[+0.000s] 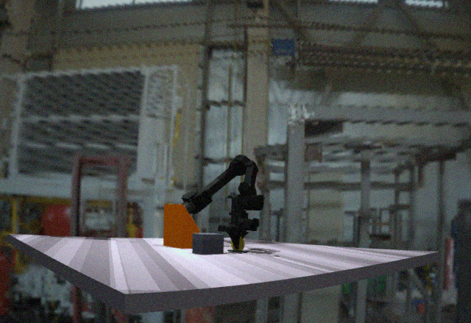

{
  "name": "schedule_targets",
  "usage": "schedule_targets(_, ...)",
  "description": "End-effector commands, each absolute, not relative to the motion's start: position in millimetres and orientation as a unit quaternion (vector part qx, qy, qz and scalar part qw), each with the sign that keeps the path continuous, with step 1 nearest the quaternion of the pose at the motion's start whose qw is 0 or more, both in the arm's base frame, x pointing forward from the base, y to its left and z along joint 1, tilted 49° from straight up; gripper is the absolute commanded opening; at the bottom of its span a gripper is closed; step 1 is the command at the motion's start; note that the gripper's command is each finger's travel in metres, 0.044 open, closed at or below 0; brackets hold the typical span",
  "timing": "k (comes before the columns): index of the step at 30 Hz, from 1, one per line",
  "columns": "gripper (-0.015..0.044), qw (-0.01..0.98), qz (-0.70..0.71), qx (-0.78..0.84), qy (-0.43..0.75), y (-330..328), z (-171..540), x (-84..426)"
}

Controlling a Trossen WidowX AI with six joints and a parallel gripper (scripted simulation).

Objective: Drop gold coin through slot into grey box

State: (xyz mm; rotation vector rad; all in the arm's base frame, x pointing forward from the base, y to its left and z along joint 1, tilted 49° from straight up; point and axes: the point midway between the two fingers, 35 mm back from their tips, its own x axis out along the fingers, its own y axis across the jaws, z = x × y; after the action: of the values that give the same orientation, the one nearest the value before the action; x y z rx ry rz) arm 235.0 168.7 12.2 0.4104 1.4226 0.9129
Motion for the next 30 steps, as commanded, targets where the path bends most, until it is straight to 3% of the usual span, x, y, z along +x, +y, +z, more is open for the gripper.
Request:
schedule_targets(1, 0.0000, 0.645, 0.400, 0.183, 0.625, 169.0, 12.1, 235.2)
schedule_targets(30, 0.0000, 0.647, 0.396, 0.179, 0.627, 125.7, 46.5, 246.2)
